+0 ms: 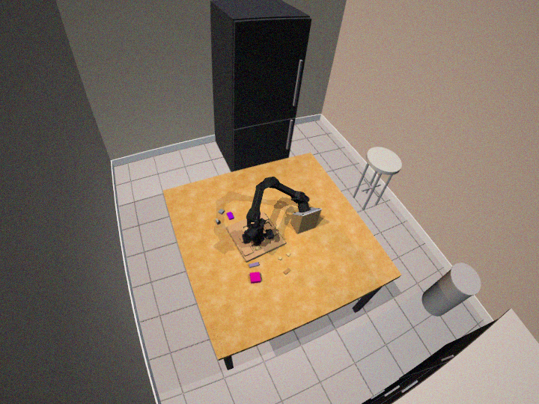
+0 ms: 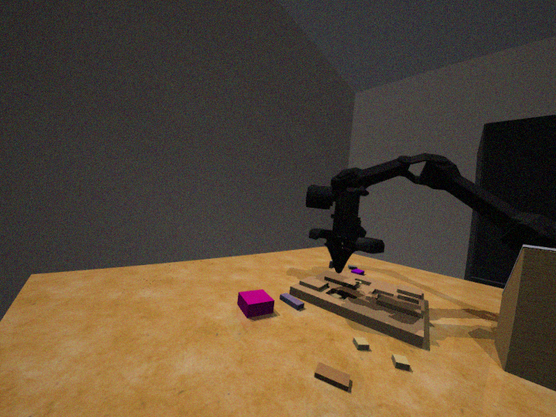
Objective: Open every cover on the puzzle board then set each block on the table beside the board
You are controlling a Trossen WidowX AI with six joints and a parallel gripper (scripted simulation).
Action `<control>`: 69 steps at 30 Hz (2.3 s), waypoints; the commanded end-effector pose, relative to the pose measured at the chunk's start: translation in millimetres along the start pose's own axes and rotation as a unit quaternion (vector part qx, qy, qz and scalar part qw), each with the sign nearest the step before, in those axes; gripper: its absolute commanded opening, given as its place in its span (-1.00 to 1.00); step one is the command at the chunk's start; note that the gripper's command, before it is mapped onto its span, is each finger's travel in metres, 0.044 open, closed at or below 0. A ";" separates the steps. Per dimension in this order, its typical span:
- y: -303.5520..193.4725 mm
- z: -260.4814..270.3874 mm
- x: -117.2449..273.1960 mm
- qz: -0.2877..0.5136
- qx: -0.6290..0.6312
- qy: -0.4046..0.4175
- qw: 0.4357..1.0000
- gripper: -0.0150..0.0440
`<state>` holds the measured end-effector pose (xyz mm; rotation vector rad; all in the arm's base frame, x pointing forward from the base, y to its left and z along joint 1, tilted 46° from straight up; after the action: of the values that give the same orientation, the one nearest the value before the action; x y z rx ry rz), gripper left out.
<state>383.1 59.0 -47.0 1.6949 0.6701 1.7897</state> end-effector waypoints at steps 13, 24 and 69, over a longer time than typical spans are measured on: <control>0.6 -2.2 -47.4 -0.004 -0.001 -0.001 1.000 -0.49; 0.8 -2.6 -57.2 -0.004 -0.001 -0.001 1.000 -0.49; 12.3 -0.9 -61.7 -0.002 0.704 -0.004 0.710 -0.49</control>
<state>384.7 8.8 -81.4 2.4278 2.3380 1.1859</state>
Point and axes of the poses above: the point midway between the two fingers, 35 mm back from their tips, its own x axis back along the fingers, its own z axis across the jaws, y = z × x, the point moved 3 cm from there along x, back along the fingers, and after that the axes turned 6 degrees about x, right-handed, at the moved point
